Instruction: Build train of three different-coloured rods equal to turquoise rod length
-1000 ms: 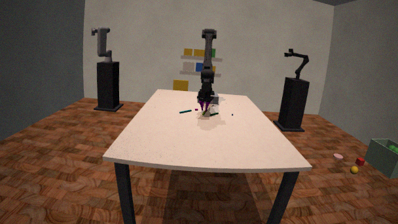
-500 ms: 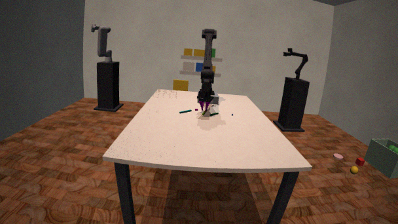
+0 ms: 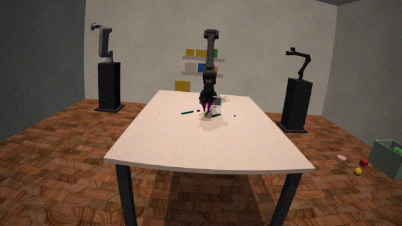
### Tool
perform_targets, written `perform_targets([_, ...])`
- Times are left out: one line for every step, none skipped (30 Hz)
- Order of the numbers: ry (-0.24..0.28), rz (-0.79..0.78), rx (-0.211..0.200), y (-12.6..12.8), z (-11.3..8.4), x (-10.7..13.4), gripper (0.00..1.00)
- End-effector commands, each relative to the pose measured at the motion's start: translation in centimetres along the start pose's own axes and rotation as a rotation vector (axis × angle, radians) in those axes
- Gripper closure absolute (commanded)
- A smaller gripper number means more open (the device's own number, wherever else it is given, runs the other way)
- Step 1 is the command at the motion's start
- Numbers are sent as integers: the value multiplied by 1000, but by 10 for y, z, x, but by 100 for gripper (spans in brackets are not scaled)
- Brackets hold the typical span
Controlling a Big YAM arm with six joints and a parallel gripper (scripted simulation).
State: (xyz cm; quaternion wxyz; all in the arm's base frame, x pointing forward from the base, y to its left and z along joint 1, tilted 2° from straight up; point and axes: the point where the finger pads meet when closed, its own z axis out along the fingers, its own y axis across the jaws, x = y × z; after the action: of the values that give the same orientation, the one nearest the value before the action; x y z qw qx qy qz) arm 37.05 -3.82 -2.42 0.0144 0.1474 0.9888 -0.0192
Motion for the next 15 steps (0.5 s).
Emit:
perform_targets([5, 2, 2, -4, 6, -2, 77])
perform_targets([5, 2, 2, -4, 6, -2, 77])
perform_targets([5, 2, 2, -4, 6, -2, 77])
perform_targets([5, 2, 2, -4, 6, -2, 77])
perform_targets([5, 2, 2, -4, 6, -2, 77])
perform_targets([6, 2, 2, -4, 6, -1, 77])
perform_targets([7, 2, 3, -5, 7, 0, 77])
perform_targets([6, 2, 2, -5, 7, 0, 77])
perform_targets([5, 2, 2, -5, 7, 0, 77])
perform_targets([5, 2, 2, -5, 7, 0, 77])
perform_targets([7, 2, 3, -5, 7, 2, 77])
perform_targets([8, 2, 3, -5, 7, 3, 77])
perform_targets([6, 2, 2, -5, 7, 3, 77])
perform_targets([2, 2, 1, -5, 6, 3, 77])
perform_targets([-7, 3, 0, -5, 2, 3, 77])
